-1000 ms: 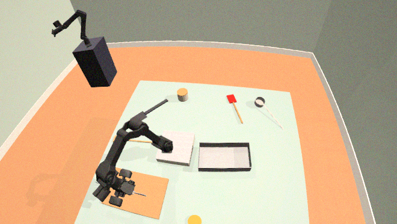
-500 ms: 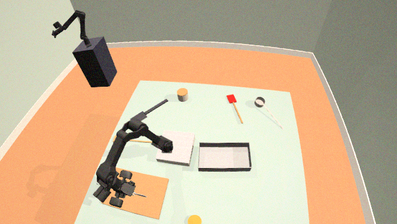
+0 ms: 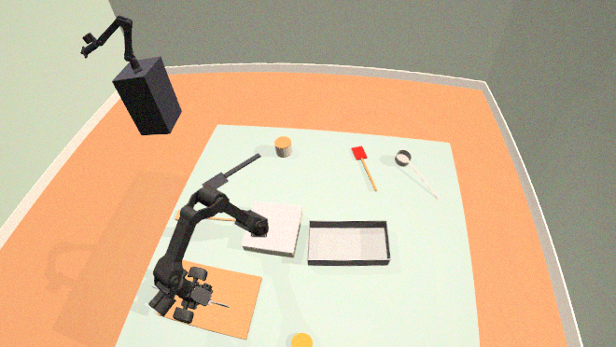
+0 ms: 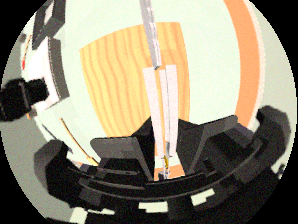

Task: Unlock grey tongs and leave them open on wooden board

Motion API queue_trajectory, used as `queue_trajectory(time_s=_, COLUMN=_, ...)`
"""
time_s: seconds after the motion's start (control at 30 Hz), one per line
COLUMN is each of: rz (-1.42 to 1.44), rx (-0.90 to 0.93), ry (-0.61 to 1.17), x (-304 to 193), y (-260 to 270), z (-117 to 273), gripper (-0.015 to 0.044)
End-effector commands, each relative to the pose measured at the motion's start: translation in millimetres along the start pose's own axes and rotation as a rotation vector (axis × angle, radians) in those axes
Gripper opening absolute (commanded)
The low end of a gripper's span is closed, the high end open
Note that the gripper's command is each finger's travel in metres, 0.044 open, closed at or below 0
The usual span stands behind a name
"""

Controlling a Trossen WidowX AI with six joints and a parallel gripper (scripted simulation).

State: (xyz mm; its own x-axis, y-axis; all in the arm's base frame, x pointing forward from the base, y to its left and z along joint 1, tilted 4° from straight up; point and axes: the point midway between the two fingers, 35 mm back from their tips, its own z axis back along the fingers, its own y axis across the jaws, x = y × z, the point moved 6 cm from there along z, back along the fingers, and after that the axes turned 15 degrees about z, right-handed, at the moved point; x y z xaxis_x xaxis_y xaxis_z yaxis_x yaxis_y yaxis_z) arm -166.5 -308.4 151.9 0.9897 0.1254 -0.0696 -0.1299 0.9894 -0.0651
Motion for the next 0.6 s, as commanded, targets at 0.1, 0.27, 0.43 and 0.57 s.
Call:
queue_trajectory(time_s=0.1, rz=0.005, rx=0.0, ry=-0.002, x=0.4, y=0.4, z=-11.0, gripper=-0.015)
queue_trajectory(time_s=0.27, rz=0.005, rx=0.0, ry=-0.002, x=0.6, y=0.7, z=-18.9, gripper=-0.015)
queue_trajectory(time_s=0.43, rz=0.005, rx=0.0, ry=-0.002, x=1.1, y=1.3, z=-26.9, gripper=-0.015)
queue_trajectory(time_s=0.57, rz=0.005, rx=0.0, ry=-0.002, x=1.3, y=1.7, z=-30.8, gripper=-0.015)
